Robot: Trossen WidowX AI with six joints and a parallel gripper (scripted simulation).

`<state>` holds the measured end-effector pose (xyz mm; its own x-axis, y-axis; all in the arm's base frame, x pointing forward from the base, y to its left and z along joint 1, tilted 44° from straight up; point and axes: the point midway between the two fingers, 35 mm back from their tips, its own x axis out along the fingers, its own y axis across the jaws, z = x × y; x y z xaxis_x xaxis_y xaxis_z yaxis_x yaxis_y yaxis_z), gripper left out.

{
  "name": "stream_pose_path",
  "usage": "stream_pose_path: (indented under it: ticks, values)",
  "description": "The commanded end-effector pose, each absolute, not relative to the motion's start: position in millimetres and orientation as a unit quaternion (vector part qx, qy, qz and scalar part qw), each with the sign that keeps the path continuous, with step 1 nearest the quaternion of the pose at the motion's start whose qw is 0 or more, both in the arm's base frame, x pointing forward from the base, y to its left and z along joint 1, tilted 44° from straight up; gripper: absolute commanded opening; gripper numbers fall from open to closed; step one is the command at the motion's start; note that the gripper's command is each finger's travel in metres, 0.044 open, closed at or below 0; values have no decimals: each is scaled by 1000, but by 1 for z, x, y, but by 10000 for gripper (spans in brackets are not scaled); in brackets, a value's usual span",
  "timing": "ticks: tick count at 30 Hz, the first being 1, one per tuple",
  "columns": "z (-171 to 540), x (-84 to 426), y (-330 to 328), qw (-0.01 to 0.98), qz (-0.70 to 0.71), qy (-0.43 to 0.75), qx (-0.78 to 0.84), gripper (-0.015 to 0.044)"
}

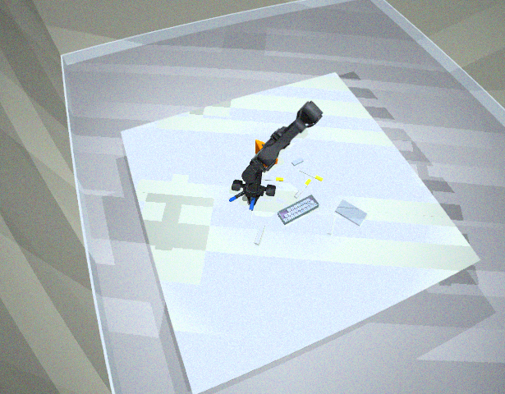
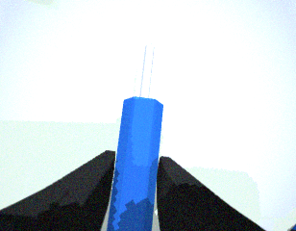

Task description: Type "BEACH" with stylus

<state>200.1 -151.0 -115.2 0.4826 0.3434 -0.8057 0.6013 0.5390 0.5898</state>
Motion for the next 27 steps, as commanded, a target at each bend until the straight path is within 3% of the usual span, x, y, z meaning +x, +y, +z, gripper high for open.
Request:
stream_pose_path:
  ticks: [1, 11, 27]
  values:
    - [-100, 200, -169, 728, -92, 496, 464, 0]
    - [-91, 201, -174, 729, -88, 500, 459, 0]
    - [-57, 248, -159, 769, 22, 601, 218, 0]
